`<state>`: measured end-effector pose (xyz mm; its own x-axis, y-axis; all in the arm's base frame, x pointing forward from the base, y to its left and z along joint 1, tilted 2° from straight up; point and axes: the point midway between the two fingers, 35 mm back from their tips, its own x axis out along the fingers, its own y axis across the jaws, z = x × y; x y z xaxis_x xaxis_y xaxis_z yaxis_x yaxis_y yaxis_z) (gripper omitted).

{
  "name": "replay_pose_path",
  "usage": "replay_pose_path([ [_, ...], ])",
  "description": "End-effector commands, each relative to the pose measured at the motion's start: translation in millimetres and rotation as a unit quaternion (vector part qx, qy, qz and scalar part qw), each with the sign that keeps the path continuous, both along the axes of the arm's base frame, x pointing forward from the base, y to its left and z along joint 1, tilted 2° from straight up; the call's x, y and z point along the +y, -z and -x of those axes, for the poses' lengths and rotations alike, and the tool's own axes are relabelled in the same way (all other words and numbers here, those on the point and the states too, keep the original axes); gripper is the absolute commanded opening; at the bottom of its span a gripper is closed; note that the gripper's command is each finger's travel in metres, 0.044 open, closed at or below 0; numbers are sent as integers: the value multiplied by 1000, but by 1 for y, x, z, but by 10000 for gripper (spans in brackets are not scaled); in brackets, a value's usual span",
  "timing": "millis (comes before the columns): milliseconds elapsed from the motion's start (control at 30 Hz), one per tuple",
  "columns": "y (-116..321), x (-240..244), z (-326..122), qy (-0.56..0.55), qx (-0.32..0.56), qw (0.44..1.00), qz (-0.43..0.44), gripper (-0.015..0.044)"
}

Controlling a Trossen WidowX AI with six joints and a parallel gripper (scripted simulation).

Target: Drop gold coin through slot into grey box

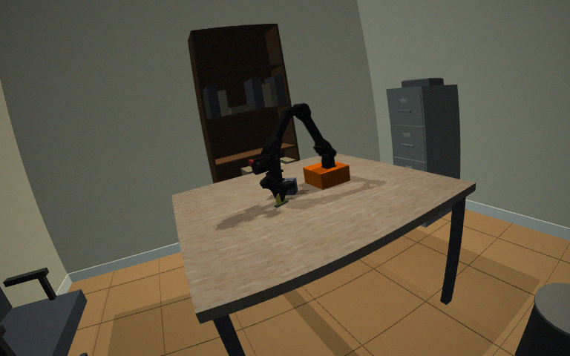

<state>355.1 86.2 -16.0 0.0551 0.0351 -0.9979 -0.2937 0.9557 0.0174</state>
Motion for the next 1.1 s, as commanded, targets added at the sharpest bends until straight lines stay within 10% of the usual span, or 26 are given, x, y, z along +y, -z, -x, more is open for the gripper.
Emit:
replay_pose_path([
  [0,9,0,4,2,6,1000,-1,161],
  [267,10,0,4,2,6,1000,-1,3],
  [1067,-23,-1,2,2,6,1000,-1,0],
])
